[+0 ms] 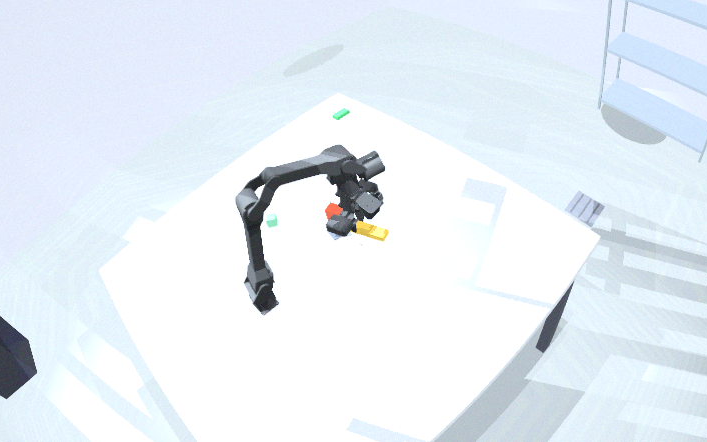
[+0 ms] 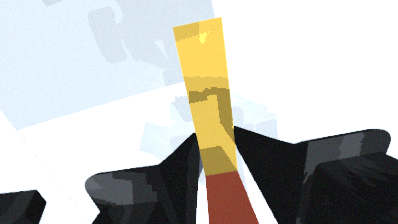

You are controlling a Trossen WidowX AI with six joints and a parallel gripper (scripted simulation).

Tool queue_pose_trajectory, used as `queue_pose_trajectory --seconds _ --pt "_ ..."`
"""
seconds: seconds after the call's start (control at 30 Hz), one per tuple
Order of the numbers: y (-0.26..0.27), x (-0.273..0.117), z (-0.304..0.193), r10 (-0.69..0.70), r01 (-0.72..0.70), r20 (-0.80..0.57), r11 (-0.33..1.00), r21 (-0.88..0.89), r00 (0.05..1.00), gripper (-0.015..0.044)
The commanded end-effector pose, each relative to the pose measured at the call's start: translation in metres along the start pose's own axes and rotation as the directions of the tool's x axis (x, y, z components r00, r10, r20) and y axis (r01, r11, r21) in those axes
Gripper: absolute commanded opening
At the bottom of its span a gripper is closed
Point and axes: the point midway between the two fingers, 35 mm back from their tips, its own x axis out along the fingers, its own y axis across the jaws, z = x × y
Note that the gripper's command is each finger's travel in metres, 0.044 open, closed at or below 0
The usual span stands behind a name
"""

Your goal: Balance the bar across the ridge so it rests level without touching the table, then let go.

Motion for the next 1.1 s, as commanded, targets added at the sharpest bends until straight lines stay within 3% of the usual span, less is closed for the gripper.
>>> queue_pose_trajectory --seconds 0.0,0.47,0.77,1.07 --pt "0.0 0.001 -0.003 -0.005 0.004 0.0 0.991 -0.134 1.0 0.0" --pt "0.006 0.0 -0.013 -0.004 0.002 -0.001 0.769 -0.64 1.0 0.0" --pt "0.011 0.0 -0.02 -0.003 0.0 -0.002 0.494 -0.869 1.0 0.0" --pt "0.016 0.0 -0.028 -0.003 -0.002 -0.003 0.156 -0.988 1.0 0.0"
